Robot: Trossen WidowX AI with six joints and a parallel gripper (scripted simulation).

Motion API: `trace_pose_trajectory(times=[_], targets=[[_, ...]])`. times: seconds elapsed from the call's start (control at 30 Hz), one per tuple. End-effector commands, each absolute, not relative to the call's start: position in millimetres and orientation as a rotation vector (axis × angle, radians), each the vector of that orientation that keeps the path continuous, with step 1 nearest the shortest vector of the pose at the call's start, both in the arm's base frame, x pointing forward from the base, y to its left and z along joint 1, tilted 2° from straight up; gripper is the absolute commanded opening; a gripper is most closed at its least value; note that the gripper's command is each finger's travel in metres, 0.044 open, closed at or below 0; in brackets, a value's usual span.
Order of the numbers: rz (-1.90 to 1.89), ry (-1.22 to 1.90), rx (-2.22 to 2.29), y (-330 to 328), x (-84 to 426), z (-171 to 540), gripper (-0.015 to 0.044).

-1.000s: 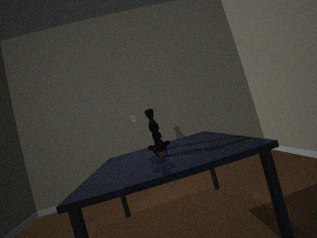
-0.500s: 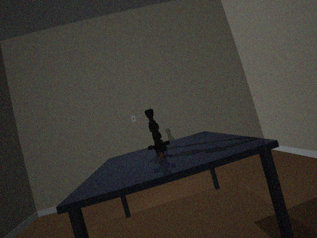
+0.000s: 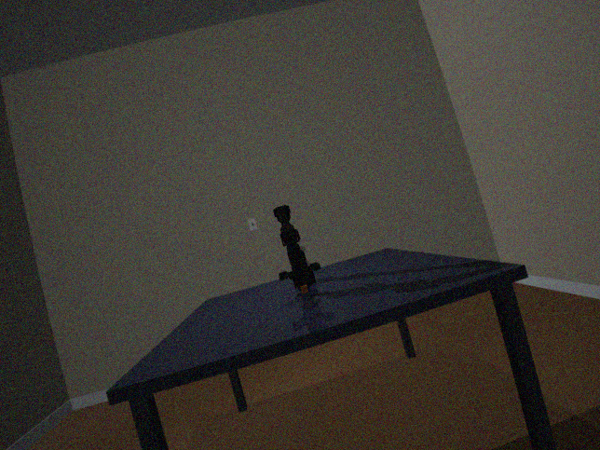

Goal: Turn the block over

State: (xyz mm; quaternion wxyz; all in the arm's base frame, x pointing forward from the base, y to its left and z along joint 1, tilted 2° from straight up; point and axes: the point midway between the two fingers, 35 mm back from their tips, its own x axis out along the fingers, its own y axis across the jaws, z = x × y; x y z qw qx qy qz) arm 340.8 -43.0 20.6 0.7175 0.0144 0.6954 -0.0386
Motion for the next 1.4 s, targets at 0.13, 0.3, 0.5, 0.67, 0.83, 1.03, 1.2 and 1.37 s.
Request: trace_pose_trajectory(times=[0.13,0.3,0.5,0.67,0.83,1.03,1.2,1.37], targets=[[-0.088,1.495,0.027,-44,345,33,0.0],[-0.088,1.416,0.025,-44,346,29,0.0],[-0.088,1.322,0.021,-44,347,26,0.0],[-0.088,1.243,0.018,-44,347,24,0.0],[-0.087,1.165,0.014,-44,346,23,0.0],[-0.087,1.07,0.008,-44,343,23,0.0],[-0.087,1.003,0.004,-44,340,24,0.0],[-0.087,0.992,0.003,-44,341,23,0.0]])
